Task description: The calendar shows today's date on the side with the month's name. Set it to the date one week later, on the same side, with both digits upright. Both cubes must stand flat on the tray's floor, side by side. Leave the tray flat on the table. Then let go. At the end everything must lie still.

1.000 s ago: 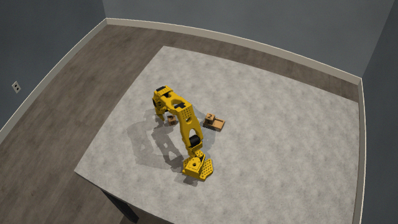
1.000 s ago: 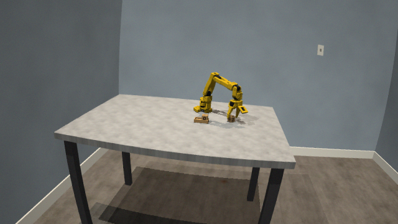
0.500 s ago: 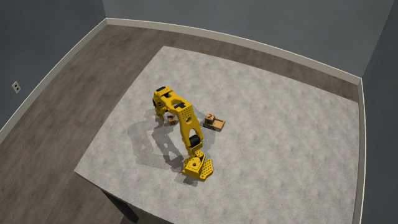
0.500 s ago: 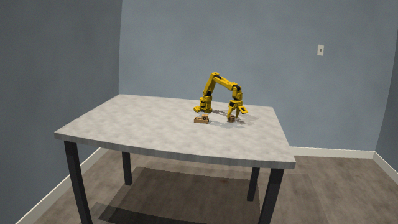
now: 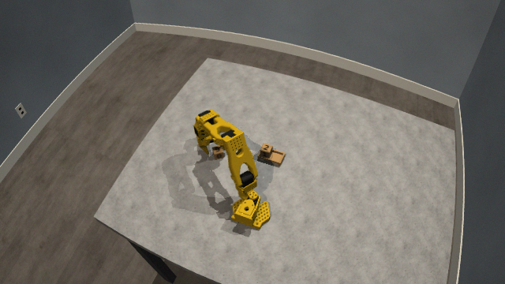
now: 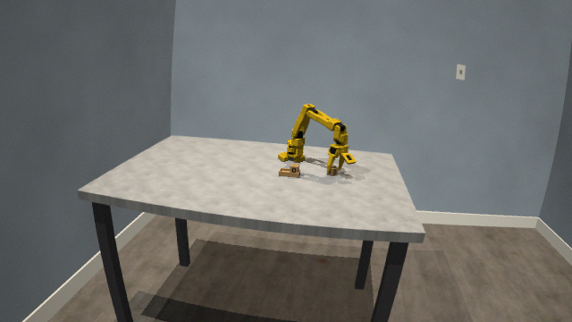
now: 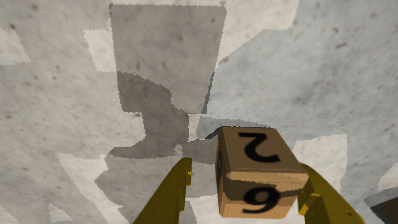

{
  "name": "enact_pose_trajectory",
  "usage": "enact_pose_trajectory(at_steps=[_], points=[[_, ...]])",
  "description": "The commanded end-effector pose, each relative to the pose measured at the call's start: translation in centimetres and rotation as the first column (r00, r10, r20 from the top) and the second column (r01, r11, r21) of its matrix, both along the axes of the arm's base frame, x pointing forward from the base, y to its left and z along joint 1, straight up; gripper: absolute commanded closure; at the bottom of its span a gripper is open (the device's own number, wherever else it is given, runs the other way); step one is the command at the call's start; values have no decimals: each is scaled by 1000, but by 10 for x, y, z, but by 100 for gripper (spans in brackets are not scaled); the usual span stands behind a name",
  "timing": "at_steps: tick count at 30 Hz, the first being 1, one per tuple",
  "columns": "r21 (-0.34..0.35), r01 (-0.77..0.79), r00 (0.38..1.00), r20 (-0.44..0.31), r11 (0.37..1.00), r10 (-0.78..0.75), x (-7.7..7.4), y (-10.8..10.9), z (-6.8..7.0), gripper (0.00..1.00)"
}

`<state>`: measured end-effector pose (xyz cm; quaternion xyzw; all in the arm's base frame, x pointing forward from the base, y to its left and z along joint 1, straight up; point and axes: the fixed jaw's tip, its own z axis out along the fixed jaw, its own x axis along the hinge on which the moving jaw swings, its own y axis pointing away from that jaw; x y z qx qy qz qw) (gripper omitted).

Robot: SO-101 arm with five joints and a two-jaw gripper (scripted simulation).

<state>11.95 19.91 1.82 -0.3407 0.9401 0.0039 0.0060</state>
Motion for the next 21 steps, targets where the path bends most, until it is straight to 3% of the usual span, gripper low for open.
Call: enact_pose_trajectory(at_steps=[1,21], points=[[28,0,1000,18,1000,-1,4,2,5,73],[28,0,1000,19,1000,-1,8,-3,5,84]])
